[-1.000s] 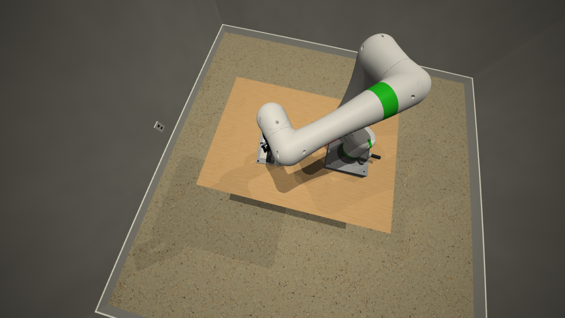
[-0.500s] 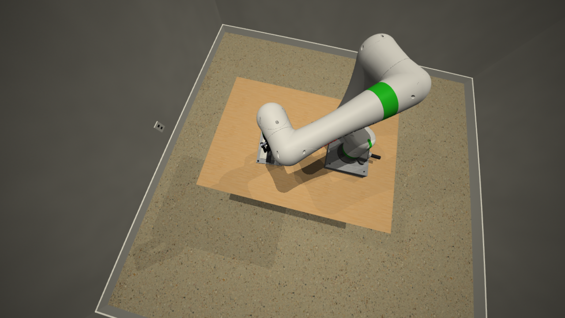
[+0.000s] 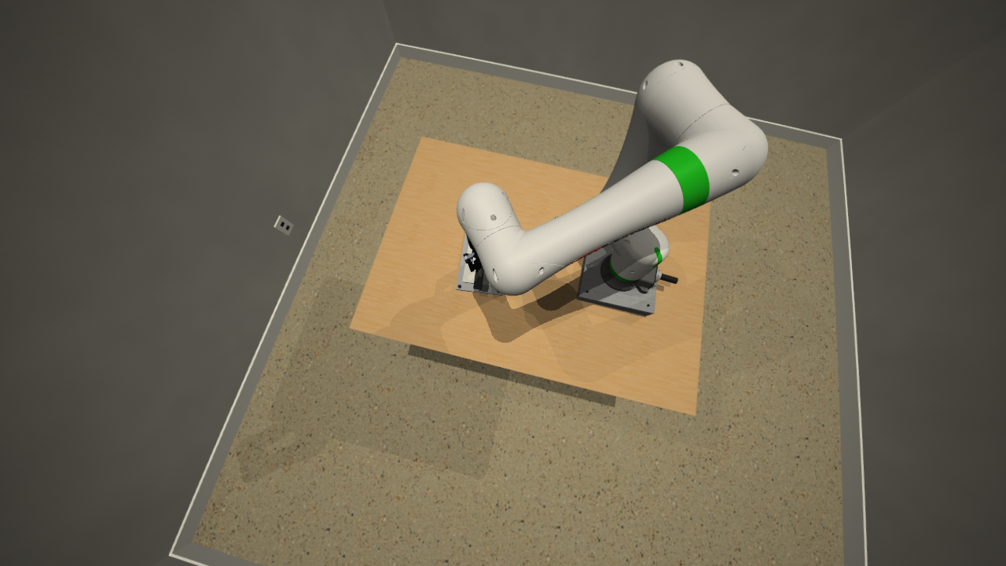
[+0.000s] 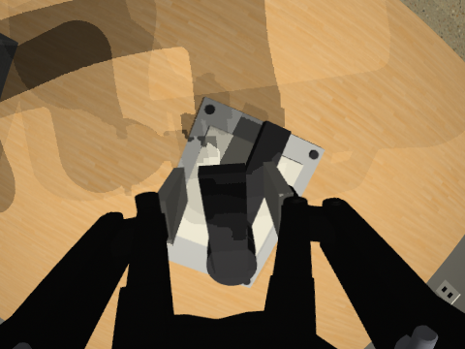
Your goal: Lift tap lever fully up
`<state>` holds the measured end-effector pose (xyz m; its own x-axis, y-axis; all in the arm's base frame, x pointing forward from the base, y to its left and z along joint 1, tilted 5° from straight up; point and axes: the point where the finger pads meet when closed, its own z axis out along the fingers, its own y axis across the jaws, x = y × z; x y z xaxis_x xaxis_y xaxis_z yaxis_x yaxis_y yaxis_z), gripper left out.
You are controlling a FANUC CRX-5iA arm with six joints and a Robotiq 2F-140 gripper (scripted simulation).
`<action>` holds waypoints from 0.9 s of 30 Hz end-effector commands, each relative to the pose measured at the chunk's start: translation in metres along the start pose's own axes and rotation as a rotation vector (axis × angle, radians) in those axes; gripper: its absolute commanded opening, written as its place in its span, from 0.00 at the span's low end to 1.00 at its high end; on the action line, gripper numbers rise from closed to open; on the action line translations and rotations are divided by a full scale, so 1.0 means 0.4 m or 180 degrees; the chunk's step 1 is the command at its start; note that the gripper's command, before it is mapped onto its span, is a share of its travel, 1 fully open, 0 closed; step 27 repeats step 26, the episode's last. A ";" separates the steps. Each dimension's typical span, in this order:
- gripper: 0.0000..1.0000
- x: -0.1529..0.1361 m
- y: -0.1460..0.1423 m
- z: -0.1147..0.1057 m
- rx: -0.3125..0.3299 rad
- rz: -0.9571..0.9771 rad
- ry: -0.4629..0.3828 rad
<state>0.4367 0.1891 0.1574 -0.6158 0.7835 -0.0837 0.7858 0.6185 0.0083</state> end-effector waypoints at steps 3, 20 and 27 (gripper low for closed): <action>0.39 0.000 0.000 -0.001 -0.0001 0.0000 0.0000; 0.39 0.000 0.000 -0.001 -0.0001 0.0000 0.0000; 0.39 0.000 0.000 -0.001 -0.0001 0.0000 0.0000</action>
